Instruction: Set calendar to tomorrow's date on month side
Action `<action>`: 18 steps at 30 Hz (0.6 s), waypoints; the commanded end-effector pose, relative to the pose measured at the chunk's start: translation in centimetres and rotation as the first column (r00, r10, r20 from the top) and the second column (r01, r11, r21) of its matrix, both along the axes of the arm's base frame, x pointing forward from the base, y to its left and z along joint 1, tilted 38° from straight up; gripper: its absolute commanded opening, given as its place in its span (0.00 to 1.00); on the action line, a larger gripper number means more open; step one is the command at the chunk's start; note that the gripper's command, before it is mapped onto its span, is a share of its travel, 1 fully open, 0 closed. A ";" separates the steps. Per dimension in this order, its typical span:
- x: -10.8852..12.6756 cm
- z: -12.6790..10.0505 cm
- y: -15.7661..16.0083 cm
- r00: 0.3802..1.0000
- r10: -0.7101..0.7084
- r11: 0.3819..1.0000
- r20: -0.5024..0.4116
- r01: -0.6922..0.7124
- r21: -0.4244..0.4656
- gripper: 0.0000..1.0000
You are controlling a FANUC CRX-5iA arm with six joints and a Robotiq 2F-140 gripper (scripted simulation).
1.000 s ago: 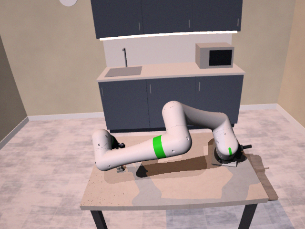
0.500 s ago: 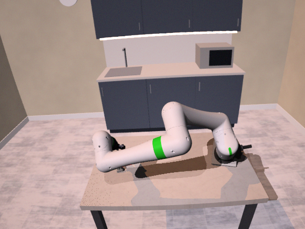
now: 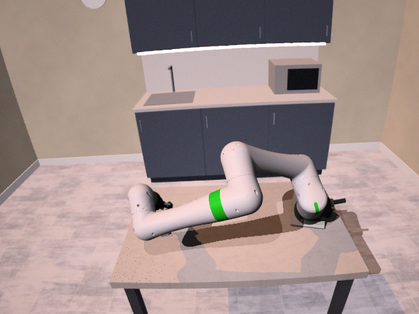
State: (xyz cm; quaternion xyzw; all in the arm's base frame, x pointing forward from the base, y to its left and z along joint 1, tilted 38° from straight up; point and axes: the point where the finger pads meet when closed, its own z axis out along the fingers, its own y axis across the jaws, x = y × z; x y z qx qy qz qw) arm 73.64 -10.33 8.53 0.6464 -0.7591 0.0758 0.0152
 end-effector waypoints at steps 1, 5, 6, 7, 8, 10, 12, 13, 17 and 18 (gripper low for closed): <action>0.1 -0.5 0.3 1.000 0.000 1.000 0.000 0.000 0.000 0.35; 0.2 -1.1 0.8 1.000 0.000 1.000 0.000 0.000 0.000 0.35; 0.3 -1.2 0.9 1.000 0.000 1.000 0.000 0.000 0.000 0.35; 0.3 -1.3 1.0 1.000 0.000 1.000 0.000 0.000 0.000 0.35; 0.3 -1.5 1.1 1.000 0.000 1.000 0.000 0.000 0.000 0.35; 0.4 -1.7 1.3 1.000 0.000 1.000 0.000 0.000 0.000 0.35; 0.4 -1.9 1.5 1.000 0.000 1.000 0.000 0.000 0.000 0.35; 0.5 -2.0 1.5 1.000 0.000 1.000 0.000 0.000 0.000 0.35; 0.5 -2.2 1.7 1.000 0.000 1.000 0.000 0.000 0.000 0.35; 0.5 -2.3 1.7 1.000 0.000 1.000 0.000 0.000 0.000 0.35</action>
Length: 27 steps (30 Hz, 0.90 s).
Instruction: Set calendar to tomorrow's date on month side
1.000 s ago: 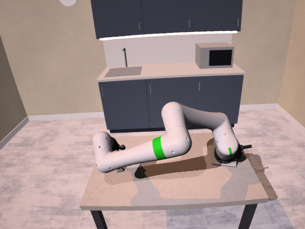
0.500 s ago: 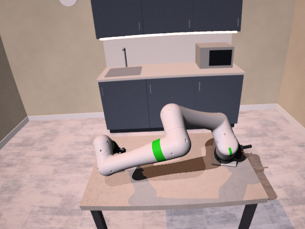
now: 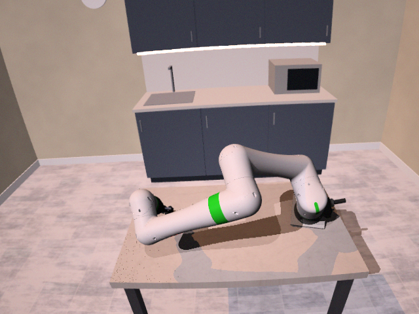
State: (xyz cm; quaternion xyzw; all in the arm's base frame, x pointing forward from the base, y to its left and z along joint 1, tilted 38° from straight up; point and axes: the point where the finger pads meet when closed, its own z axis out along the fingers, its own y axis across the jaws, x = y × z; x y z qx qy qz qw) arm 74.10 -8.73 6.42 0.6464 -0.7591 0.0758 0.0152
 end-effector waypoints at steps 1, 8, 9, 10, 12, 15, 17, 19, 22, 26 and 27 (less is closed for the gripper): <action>0.1 -0.3 0.2 1.000 0.000 1.000 0.000 0.000 0.000 0.35; 0.1 -0.5 0.4 1.000 0.000 1.000 0.000 0.000 0.000 0.35; 0.1 -0.6 0.4 1.000 0.000 1.000 0.000 0.000 0.000 0.35; 0.1 -0.6 0.4 1.000 0.000 1.000 0.000 0.000 0.000 0.35; 0.1 -0.6 0.4 1.000 0.000 1.000 0.000 0.000 0.000 0.35; 0.1 -0.6 0.4 1.000 0.000 1.000 0.000 0.000 0.000 0.35; 0.1 -0.6 0.4 1.000 0.000 1.000 0.000 0.000 0.000 0.35; 0.1 -0.6 0.4 1.000 0.000 1.000 0.000 0.000 0.000 0.35; 0.1 -0.6 0.4 1.000 0.000 1.000 0.000 0.000 0.000 0.35; 0.1 -0.6 0.4 1.000 0.000 1.000 0.000 0.000 0.000 0.35; 0.1 -0.6 0.4 1.000 0.000 1.000 0.000 0.000 0.000 0.35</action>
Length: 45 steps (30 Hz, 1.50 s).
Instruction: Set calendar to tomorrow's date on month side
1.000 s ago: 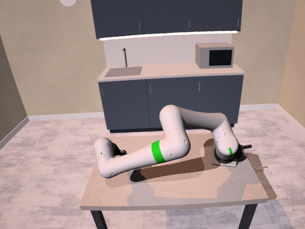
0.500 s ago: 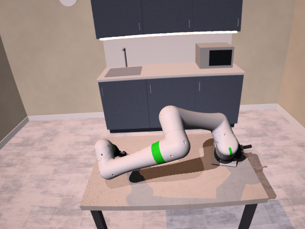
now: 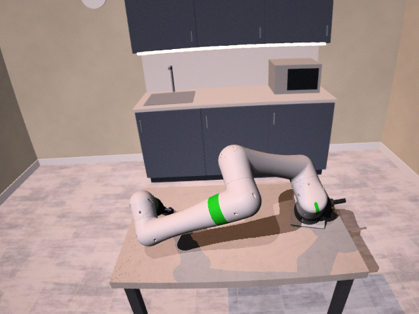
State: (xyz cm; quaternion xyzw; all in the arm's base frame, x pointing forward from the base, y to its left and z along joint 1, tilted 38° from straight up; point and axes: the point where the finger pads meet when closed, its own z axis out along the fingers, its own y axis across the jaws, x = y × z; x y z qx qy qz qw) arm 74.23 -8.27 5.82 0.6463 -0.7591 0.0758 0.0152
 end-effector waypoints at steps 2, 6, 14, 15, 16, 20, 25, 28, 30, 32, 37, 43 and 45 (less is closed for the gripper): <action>0.0 0.0 0.0 1.000 0.000 1.000 0.000 0.000 0.000 0.35; 0.0 0.0 0.0 1.000 0.000 1.000 0.000 0.000 0.000 0.35; 0.0 0.0 0.0 1.000 0.000 1.000 0.000 0.000 0.000 0.35; 0.0 0.0 0.0 1.000 0.000 1.000 0.000 0.000 0.000 0.35; 0.0 0.0 0.0 1.000 0.000 1.000 0.000 0.000 0.000 0.35; 0.0 0.0 0.0 1.000 0.000 1.000 0.000 0.000 0.000 0.35; 0.0 0.0 0.0 1.000 0.000 1.000 0.000 0.000 0.000 0.24; 0.0 0.0 0.0 1.000 0.000 1.000 0.000 0.000 0.000 0.24; 0.0 0.0 0.0 1.000 0.000 1.000 0.000 0.000 0.000 0.24; 0.0 0.0 0.0 1.000 0.000 1.000 0.000 0.000 0.000 0.24; 0.0 0.0 0.0 1.000 0.000 1.000 0.000 0.000 0.000 0.24; 0.0 0.0 0.0 1.000 0.000 1.000 0.000 0.000 0.000 0.24; 0.0 0.0 0.0 1.000 0.000 1.000 0.000 0.000 0.000 0.24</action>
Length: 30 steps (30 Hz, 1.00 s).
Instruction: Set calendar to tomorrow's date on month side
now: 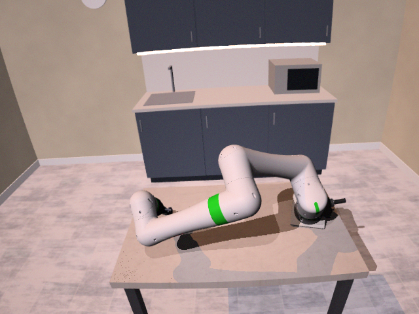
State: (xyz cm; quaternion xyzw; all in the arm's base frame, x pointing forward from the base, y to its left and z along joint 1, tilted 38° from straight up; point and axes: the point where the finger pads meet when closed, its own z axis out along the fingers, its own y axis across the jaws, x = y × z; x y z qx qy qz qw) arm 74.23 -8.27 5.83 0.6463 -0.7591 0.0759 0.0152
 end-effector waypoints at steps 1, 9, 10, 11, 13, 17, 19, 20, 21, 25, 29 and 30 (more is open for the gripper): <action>0.0 0.0 0.0 1.000 0.000 1.000 0.000 0.000 0.000 0.24; 0.0 0.0 0.0 1.000 0.000 1.000 0.000 0.000 0.000 0.24; 0.0 0.0 0.0 1.000 0.000 1.000 0.000 0.000 0.000 0.24; 0.0 0.0 0.0 1.000 0.000 1.000 0.000 0.000 0.000 0.24; 0.0 0.0 0.0 1.000 0.000 1.000 0.000 0.000 0.000 0.24; 0.0 0.2 -0.2 1.000 0.000 1.000 0.000 0.000 0.000 0.24; -0.1 0.5 -0.4 1.000 0.000 1.000 0.000 0.000 0.000 0.24; -0.1 0.7 -0.6 1.000 0.000 1.000 0.000 0.000 0.000 0.24; -0.2 1.0 -0.7 1.000 0.000 1.000 0.000 0.000 0.000 0.24; -0.5 2.2 -1.7 1.000 0.000 1.000 0.000 0.000 0.000 0.24; -0.6 2.9 -2.2 1.000 0.000 1.000 0.000 0.000 0.000 0.24; -0.7 3.2 -2.4 1.000 0.000 1.000 0.000 0.000 0.000 0.24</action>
